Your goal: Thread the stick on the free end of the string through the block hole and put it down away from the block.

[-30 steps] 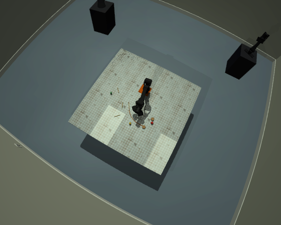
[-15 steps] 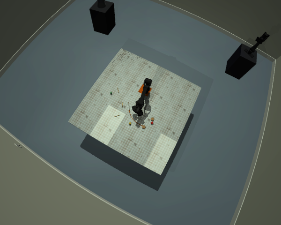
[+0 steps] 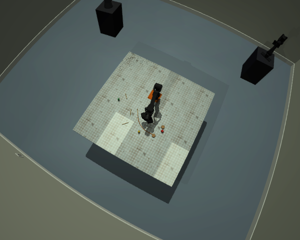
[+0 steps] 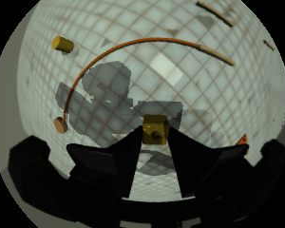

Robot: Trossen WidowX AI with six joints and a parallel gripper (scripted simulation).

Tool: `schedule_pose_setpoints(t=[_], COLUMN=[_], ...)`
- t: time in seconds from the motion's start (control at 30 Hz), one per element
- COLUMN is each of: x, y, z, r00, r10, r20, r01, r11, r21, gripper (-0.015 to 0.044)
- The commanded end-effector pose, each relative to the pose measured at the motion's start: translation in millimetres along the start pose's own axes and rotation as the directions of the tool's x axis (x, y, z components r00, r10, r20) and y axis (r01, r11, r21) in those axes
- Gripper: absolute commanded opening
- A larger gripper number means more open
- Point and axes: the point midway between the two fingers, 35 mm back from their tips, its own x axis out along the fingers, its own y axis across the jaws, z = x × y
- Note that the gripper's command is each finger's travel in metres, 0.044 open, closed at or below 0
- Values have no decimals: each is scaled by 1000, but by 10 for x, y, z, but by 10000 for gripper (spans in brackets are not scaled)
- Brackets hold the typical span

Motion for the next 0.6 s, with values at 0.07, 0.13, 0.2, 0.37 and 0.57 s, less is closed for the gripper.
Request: schedule_pose_setpoints(t=[0.07, 0.13, 0.2, 0.37, 0.57], x=[-48, -61, -74, -86, -69], y=[0, 0, -1, -1, 0], z=[1, 1, 1, -9, -88], r00=[1000, 1000, 1000, 1000, 988], r10=[1, 1, 1, -1, -1], r20=[0, 0, 0, 16, 154], r01=[-1, -1, -1, 1, 2], r11=[1000, 1000, 1000, 1000, 1000], r21=[-1, -1, -1, -1, -1], gripper=[0, 0, 0, 0, 0])
